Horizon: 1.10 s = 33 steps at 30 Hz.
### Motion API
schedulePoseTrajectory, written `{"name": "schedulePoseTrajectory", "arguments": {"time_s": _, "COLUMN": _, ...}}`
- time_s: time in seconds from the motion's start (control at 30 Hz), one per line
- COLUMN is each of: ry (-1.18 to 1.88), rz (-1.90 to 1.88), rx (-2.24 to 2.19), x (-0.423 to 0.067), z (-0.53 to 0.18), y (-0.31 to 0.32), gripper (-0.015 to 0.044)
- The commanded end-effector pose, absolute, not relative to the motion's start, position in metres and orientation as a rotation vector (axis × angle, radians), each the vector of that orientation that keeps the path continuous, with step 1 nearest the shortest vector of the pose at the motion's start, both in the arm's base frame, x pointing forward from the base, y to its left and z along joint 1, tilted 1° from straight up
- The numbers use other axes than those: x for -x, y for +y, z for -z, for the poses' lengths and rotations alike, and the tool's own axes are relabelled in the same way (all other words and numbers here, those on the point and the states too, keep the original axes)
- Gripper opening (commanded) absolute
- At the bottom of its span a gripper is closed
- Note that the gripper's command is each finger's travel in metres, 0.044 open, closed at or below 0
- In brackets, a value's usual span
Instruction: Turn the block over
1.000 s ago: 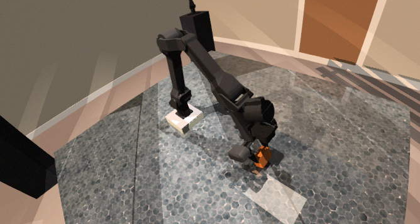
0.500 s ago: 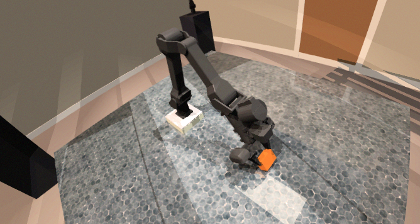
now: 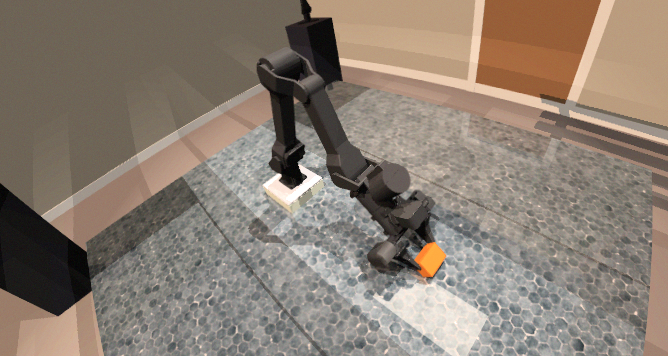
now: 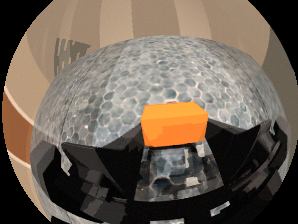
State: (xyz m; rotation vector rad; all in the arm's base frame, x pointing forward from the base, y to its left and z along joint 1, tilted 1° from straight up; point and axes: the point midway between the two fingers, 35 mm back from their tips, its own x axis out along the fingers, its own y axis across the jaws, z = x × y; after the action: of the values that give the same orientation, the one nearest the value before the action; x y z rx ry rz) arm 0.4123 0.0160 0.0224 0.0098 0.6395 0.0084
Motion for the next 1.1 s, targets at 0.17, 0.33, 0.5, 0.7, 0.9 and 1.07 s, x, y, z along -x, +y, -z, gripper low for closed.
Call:
{"name": "schedulePoseTrajectory", "arguments": {"time_s": 0.17, "ry": 0.541, "rz": -0.004, "rx": -0.007, "x": -0.403, "z": -0.011, "y": 0.015, "gripper": 0.0000}}
{"name": "schedulePoseTrajectory", "arguments": {"time_s": 0.33, "ry": 0.468, "rz": -0.004, "rx": -0.008, "x": -0.397, "z": -0.012, "y": 0.015, "gripper": 0.0000}}
{"name": "schedulePoseTrajectory", "arguments": {"time_s": 0.5, "ry": 0.406, "rz": -0.003, "rx": -0.009, "x": -0.390, "z": -0.015, "y": 0.015, "gripper": 0.0000}}
{"name": "schedulePoseTrajectory", "arguments": {"time_s": 0.7, "ry": 0.377, "rz": -0.003, "rx": -0.010, "x": -0.389, "z": -0.018, "y": 0.015, "gripper": 0.0000}}
{"name": "schedulePoseTrajectory", "arguments": {"time_s": 0.9, "ry": 0.377, "rz": -0.003, "rx": -0.010, "x": -0.389, "z": -0.018, "y": 0.015, "gripper": 0.0000}}
{"name": "schedulePoseTrajectory", "arguments": {"time_s": 1.07, "ry": 0.377, "rz": -0.003, "rx": -0.010, "x": -0.389, "z": -0.018, "y": 0.015, "gripper": 0.0000}}
